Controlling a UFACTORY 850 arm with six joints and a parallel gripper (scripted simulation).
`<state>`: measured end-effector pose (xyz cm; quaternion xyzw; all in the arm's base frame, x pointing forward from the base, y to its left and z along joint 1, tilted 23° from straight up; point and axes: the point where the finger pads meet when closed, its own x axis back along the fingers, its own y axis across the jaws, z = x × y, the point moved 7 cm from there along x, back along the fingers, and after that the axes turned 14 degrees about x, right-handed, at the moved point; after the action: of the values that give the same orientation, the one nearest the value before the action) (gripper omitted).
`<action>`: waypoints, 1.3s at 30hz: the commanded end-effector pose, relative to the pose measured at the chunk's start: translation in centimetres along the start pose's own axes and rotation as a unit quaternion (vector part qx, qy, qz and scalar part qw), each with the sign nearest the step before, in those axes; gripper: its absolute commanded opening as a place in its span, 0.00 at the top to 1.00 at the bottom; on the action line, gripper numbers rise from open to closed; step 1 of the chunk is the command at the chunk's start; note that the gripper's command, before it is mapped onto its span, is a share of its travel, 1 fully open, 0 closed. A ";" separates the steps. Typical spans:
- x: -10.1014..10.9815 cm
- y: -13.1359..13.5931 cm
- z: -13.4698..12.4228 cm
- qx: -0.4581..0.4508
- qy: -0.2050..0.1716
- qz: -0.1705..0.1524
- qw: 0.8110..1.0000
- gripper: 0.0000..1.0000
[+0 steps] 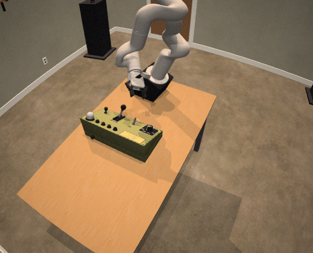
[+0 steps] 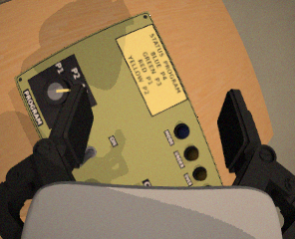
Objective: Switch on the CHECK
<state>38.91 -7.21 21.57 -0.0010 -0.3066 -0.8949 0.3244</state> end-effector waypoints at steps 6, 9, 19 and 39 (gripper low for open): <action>5.6 -6.7 2.9 -0.197 -0.095 -0.077 0.973 0.00; 6.8 -8.4 3.6 -0.239 -0.112 -0.095 0.960 0.00; 8.5 -10.9 4.7 -0.295 -0.136 -0.121 0.938 0.00; 8.5 -10.9 4.7 -0.295 -0.136 -0.121 0.938 0.00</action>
<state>24.95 -2.95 21.14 -0.1823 -0.0673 -0.9687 0.1543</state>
